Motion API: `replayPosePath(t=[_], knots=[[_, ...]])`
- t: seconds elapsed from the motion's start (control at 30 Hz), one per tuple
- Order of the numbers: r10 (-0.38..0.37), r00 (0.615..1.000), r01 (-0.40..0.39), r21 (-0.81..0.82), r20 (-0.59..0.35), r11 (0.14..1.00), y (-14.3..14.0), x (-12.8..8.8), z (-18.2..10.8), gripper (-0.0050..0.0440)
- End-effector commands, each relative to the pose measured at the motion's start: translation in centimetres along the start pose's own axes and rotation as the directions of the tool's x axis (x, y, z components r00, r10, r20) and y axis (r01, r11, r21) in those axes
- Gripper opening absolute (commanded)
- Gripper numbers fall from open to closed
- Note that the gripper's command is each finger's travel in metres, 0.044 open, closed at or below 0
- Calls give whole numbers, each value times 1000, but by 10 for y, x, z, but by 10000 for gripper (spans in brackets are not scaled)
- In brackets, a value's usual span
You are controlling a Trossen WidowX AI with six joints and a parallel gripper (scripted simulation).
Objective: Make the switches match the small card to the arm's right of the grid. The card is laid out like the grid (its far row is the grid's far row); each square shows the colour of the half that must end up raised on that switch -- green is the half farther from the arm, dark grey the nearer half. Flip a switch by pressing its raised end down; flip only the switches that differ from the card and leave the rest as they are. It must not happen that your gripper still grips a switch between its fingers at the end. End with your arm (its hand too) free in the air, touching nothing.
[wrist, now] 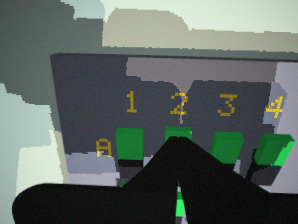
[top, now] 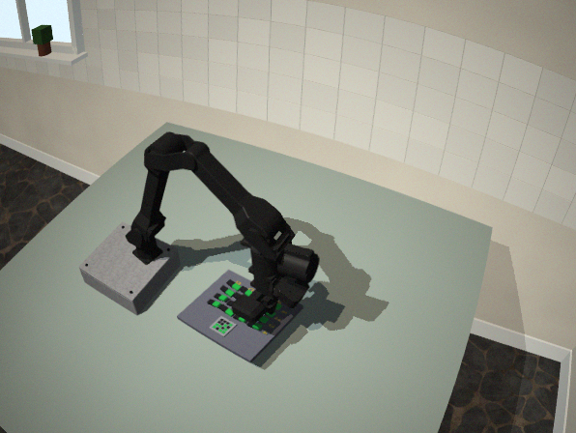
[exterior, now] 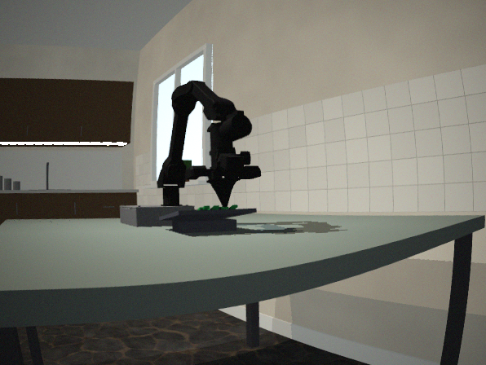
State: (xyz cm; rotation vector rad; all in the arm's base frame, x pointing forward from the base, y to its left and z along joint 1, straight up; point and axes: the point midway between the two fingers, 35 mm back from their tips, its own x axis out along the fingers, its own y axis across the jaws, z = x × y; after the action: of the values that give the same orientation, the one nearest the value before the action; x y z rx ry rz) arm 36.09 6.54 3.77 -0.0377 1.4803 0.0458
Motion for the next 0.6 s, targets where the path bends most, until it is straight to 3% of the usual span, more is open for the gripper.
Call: replayPosePath(t=[0.0, 0.1, 0.23, 0.47, 0.57], knots=[[-1, 1000, 1, 5, -1, 1000, 0, 2, 0, 0], [0, 1000, 0, 0, 1, 1000, 0, -3, 0, 0], [-1, 1000, 1, 4, 24, 1000, 0, -60, -2, 0], [-1, 1000, 1, 5, 26, 1000, 0, -64, -4, 0], [-1, 1000, 1, 5, 26, 1000, -4, -68, -27, 0]])
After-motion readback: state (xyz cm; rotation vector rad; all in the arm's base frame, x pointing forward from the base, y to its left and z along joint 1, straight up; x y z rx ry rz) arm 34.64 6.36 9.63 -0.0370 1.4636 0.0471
